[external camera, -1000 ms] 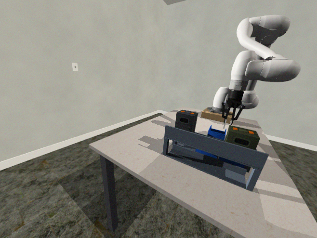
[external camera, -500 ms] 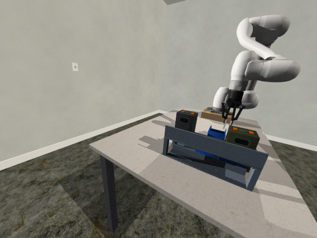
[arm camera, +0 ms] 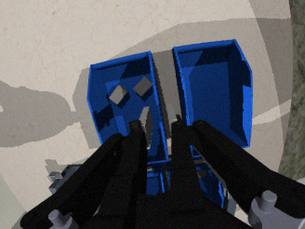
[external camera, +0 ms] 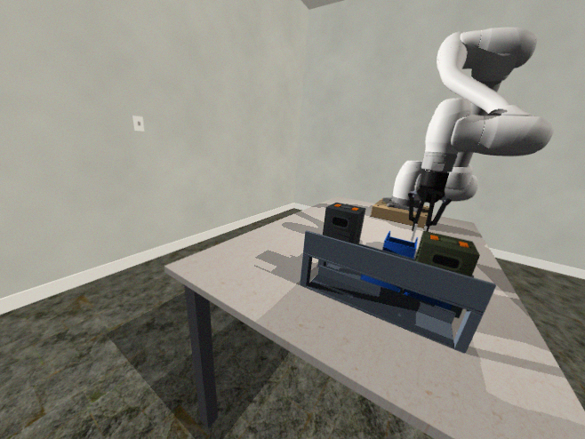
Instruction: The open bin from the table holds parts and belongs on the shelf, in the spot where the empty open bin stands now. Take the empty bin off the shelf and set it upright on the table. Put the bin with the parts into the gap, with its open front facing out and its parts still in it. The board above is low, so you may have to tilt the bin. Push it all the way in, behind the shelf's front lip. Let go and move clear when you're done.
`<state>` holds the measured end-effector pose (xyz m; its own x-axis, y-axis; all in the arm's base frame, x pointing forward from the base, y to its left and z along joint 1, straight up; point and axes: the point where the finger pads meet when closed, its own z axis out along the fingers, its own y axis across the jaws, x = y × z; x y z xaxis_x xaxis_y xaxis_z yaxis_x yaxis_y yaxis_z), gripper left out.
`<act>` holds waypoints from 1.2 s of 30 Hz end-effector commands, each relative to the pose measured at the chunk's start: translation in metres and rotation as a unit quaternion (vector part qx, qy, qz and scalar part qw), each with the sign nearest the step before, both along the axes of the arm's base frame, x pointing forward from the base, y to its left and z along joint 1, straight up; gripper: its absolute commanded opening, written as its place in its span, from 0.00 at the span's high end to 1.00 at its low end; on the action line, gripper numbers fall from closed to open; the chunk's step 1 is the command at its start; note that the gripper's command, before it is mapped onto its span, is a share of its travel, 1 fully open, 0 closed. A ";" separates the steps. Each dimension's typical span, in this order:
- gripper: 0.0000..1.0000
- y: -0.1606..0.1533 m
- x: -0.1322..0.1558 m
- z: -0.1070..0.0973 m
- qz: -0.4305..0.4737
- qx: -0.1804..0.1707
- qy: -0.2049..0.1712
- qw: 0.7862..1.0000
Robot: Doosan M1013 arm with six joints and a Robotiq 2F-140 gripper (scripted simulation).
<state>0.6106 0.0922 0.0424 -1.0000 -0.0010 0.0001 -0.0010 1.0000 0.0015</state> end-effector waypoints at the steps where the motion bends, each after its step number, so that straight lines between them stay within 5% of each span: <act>1: 0.76 0.000 0.000 -0.003 0.000 0.000 0.000 1.000; 36: 0.76 0.000 0.000 -0.030 0.000 0.000 0.000 1.000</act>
<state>0.6106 0.0922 0.0118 -1.0000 -0.0010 0.0001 -0.0010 1.0000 0.0015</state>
